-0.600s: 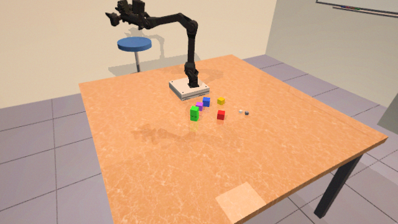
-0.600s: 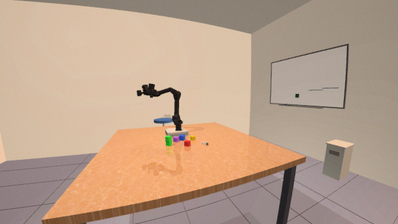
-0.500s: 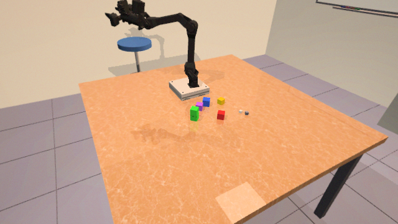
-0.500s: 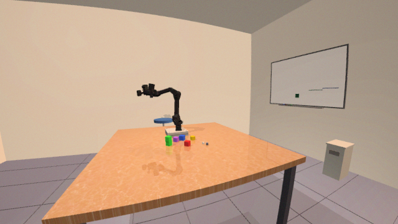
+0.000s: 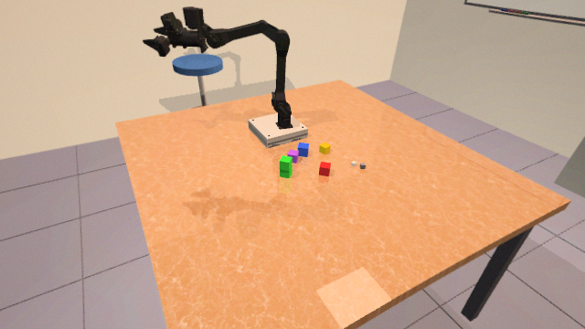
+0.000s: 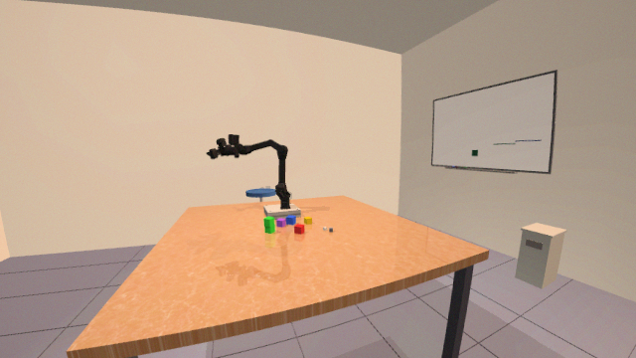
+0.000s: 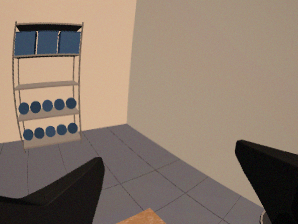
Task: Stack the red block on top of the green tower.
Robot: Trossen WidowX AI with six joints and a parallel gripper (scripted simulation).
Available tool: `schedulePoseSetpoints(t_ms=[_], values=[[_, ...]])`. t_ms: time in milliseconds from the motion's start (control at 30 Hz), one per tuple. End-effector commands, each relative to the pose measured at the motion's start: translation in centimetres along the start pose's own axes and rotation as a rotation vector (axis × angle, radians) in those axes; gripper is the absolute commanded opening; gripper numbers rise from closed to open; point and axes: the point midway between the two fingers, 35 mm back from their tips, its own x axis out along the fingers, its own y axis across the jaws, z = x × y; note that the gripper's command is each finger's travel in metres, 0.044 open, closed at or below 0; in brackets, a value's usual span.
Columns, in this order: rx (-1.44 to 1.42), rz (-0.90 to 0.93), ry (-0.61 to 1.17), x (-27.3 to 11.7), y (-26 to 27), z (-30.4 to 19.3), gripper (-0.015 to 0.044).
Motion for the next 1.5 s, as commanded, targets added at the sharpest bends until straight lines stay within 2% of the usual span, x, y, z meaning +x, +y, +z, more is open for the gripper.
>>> schedulePoseSetpoints(t_ms=[0, 200, 367, 600, 1033, 1467], values=[[0.000, 0.119, 0.047, -0.8, 5.3, -0.8, 0.0440], [0.019, 0.283, 0.119, -3.5, 12.0, -2.1, 0.0440], [0.028, 0.372, 0.164, -5.2, 15.5, -2.8, 0.0440], [0.034, 0.567, 0.275, -10.0, 23.0, -4.4, 0.0440], [-0.029, 0.886, 0.498, -22.3, 33.3, -7.7, 0.0440], [-0.196, 1.141, 0.640, -36.1, 37.8, -10.6, 0.0440]])
